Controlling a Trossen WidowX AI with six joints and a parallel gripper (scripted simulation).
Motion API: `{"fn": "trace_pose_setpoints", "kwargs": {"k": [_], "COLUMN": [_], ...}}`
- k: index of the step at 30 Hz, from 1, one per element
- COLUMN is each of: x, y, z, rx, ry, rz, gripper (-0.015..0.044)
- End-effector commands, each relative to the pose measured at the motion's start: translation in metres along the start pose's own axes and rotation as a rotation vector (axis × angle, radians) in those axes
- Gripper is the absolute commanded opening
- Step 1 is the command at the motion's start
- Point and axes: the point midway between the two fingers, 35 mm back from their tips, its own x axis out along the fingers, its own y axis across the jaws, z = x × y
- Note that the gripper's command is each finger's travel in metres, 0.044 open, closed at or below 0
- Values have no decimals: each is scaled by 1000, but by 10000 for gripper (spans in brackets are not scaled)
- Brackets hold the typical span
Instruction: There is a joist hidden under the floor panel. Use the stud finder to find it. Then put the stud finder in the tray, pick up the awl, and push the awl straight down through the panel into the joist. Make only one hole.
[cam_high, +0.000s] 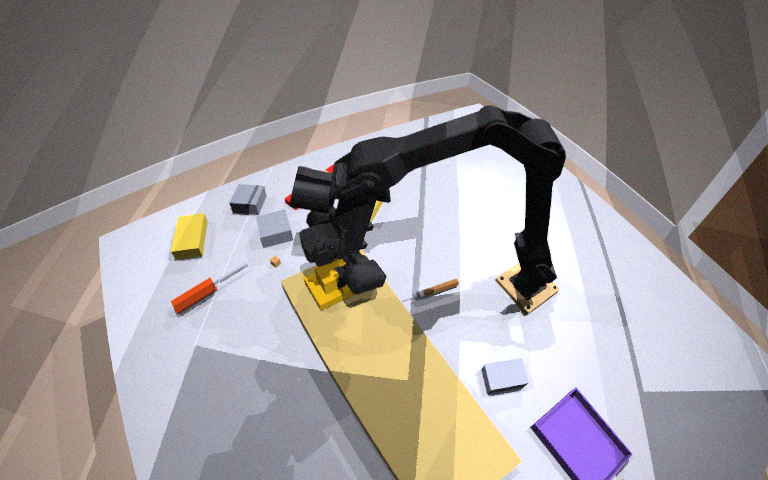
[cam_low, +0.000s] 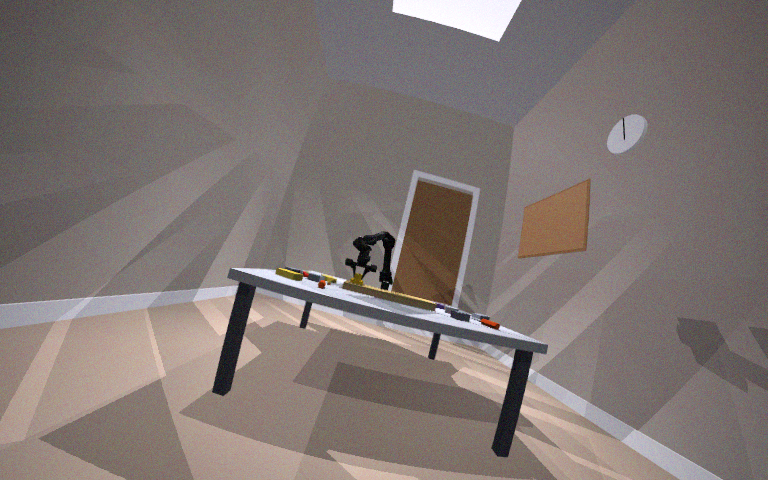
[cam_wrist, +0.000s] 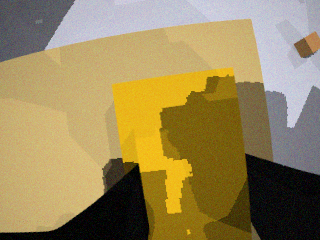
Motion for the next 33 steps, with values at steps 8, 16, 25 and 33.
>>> {"fn": "trace_pose_setpoints", "kwargs": {"k": [8,16,25,33], "x": [-34,-68,-96,-91], "y": [-4,-5,-4,23], "z": [14,23,28,39], "rx": [0,0,0,-67], "ry": [0,1,1,1], "rz": [-3,-5,-7,18], "gripper": [0,0,0,0]}}
